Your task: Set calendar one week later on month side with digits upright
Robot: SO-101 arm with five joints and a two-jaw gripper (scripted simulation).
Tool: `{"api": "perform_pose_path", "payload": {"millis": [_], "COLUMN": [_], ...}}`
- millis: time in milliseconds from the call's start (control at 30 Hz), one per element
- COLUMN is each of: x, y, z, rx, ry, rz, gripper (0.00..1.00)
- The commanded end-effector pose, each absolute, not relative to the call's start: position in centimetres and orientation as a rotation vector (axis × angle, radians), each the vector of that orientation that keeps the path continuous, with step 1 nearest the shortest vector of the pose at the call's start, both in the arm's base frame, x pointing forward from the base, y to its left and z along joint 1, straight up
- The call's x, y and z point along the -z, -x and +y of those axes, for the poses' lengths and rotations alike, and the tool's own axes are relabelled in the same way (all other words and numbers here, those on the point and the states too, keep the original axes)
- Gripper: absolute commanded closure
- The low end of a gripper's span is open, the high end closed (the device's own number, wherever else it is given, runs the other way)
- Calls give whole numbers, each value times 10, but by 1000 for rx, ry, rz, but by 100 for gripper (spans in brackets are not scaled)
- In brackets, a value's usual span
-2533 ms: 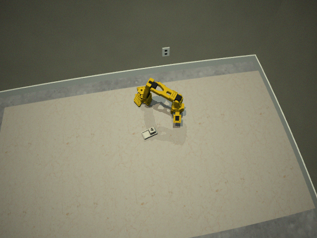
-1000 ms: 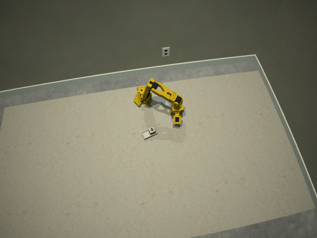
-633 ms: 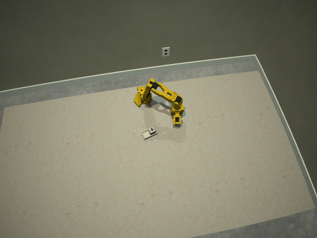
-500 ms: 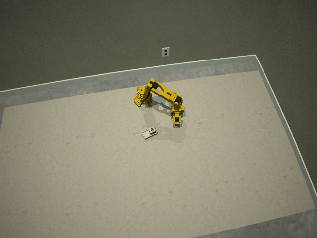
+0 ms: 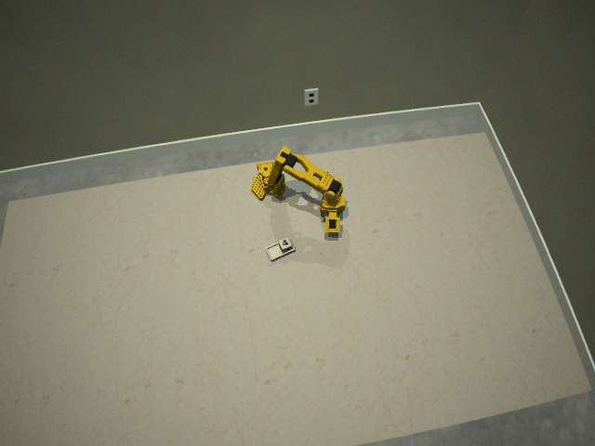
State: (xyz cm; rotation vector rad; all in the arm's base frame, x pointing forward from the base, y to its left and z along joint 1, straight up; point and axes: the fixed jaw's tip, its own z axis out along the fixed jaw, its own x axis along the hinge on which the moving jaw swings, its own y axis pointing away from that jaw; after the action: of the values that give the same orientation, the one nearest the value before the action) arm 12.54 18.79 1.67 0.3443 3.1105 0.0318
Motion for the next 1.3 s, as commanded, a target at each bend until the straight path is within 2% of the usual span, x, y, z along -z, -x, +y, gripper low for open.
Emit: {"api": "perform_pose_path", "payload": {"millis": [0,533,967,1267], "x": [-20,-20,-23,-49], "y": [-126,-126,-126,-127], "z": [191,191,192,193], "rx": [-65,-65,-65,-65], "ry": [-350,-350,-350,-350], "rz": [3100,3100,3100,3100], "gripper": [77,65,64,64]}}
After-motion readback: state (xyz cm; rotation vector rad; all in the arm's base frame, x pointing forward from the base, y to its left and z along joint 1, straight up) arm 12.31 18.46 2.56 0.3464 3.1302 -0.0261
